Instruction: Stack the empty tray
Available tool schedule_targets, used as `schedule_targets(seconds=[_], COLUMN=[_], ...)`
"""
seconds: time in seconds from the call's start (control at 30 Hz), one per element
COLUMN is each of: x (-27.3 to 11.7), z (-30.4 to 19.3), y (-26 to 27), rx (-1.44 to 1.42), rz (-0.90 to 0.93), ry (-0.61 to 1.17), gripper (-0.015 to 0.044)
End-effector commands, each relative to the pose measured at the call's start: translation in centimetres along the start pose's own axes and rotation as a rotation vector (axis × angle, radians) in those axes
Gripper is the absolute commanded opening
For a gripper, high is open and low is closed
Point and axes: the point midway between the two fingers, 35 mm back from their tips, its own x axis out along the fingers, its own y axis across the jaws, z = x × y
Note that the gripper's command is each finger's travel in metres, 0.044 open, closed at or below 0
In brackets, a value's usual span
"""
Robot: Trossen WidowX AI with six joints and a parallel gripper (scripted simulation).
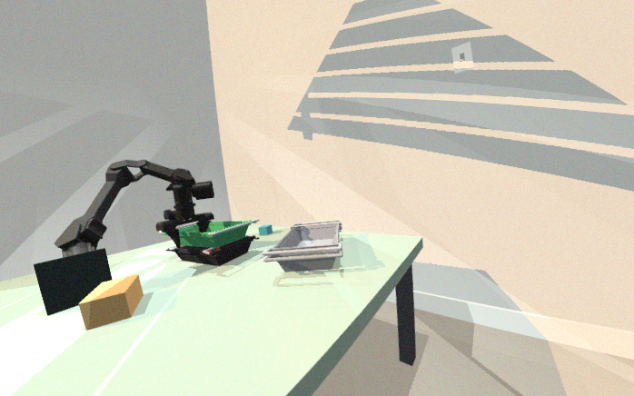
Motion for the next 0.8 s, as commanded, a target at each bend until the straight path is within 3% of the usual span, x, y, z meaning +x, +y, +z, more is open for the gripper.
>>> schedule_targets(seconds=[0.0, 0.23, 0.77], x=[0.0, -1.3, -10.6], z=[0.0, -0.2, -0.1], y=[0.0, -0.2, -0.1], rx=[0.000, 0.001, 0.008], rz=[0.000, 0.001, 0.006], ry=[0.000, 0.003, 0.004], gripper=[0.0440, 0.0440, 0.0440])
